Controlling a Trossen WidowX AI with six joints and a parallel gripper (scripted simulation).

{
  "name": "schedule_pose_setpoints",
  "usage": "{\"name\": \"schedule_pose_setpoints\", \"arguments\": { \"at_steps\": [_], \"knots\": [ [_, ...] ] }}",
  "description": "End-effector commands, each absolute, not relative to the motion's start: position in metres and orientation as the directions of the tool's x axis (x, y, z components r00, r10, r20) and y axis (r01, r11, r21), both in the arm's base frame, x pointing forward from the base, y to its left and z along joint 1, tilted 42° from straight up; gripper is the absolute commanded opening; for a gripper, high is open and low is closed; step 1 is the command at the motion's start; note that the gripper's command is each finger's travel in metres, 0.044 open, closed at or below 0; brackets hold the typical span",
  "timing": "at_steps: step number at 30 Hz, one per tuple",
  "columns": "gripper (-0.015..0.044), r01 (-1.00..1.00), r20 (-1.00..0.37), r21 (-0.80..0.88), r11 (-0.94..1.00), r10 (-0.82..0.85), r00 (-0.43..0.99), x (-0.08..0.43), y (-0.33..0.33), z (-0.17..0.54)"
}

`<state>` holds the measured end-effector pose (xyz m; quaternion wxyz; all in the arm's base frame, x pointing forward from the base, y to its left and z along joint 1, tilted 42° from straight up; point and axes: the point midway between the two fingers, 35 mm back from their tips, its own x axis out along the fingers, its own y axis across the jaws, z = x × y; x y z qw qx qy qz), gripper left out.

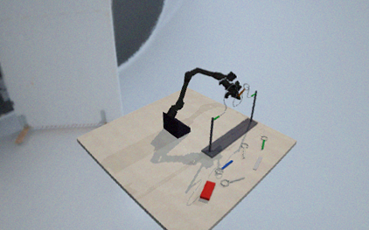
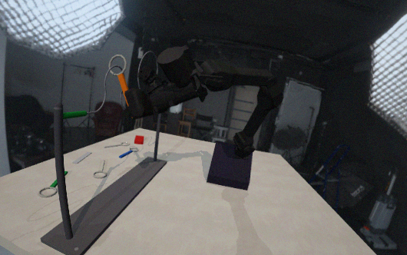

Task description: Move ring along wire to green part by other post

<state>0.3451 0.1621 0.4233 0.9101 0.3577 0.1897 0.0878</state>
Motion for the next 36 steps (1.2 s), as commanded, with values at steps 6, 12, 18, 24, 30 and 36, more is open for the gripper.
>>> {"name": "schedule_pose_setpoints", "arguments": {
  "at_steps": [6, 12, 18, 24, 30, 36],
  "knots": [
    [-0.015, -0.045, -0.199, 0.827, 0.561, 0.365, 0.91, 0.345, 0.172, 0.432],
    [-0.015, -0.058, -0.137, 0.894, 0.443, 0.395, 0.908, 0.345, 0.176, 0.439],
    [-0.015, -0.071, -0.072, 0.945, 0.318, 0.417, 0.906, 0.344, 0.18, 0.447],
    [-0.015, -0.083, -0.005, 0.979, 0.187, 0.429, 0.903, 0.344, 0.182, 0.456],
    [-0.015, -0.094, 0.062, 0.994, 0.052, 0.431, 0.9, 0.344, 0.184, 0.464],
    [-0.015, -0.103, 0.125, 0.992, -0.073, 0.426, 0.896, 0.343, 0.184, 0.472]
  ]
}}
